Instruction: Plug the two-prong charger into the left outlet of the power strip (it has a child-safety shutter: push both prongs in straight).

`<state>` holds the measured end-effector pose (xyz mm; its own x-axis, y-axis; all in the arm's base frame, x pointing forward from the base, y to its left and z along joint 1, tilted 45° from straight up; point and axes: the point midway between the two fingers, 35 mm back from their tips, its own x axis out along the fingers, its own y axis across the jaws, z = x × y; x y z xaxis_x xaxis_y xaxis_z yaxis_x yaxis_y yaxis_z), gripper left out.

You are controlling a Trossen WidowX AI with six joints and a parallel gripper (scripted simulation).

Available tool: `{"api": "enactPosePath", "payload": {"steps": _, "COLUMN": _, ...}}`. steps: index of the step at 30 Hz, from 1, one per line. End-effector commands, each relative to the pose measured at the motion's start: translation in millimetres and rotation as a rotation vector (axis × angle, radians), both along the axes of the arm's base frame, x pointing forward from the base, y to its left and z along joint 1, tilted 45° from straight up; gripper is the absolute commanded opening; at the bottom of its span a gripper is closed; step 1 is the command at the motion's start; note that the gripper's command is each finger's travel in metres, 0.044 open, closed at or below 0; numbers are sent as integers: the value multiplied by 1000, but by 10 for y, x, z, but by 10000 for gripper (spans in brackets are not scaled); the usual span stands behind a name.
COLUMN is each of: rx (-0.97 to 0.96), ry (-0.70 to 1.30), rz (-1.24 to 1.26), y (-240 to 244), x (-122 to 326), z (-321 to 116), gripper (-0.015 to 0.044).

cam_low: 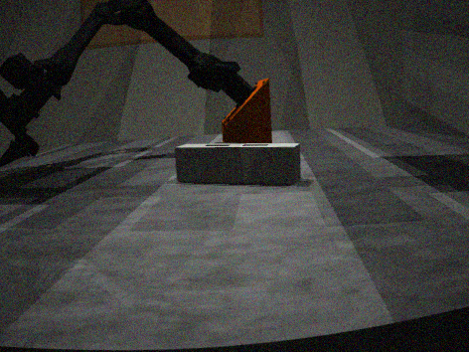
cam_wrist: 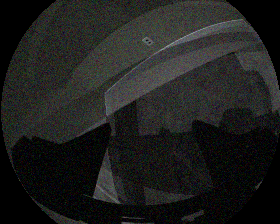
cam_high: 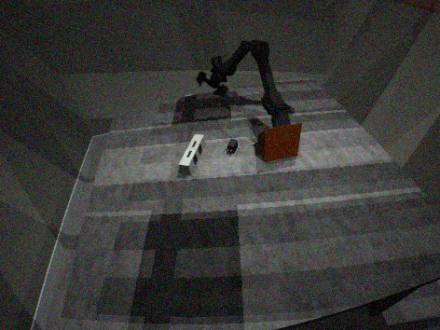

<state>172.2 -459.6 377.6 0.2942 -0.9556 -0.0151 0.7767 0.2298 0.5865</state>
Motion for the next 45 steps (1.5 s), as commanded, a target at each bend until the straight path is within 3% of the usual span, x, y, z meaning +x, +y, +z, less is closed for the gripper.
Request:
{"api": "enactPosePath", "payload": {"steps": 1, "rx": 46, "ry": 79, "rz": 28, "y": 93, "x": 199, "z": -225, "gripper": 440}}
{"api": "enactPosePath", "payload": {"steps": 24, "rx": 212, "ry": 548, "rz": 243, "y": 876, "x": 1075, "z": -1302, "gripper": 440}}
{"api": "enactPosePath", "payload": {"steps": 45, "rx": 235, "ry": 1070, "rz": 497, "y": 1834, "x": 1439, "z": -2150, "gripper": 440}}
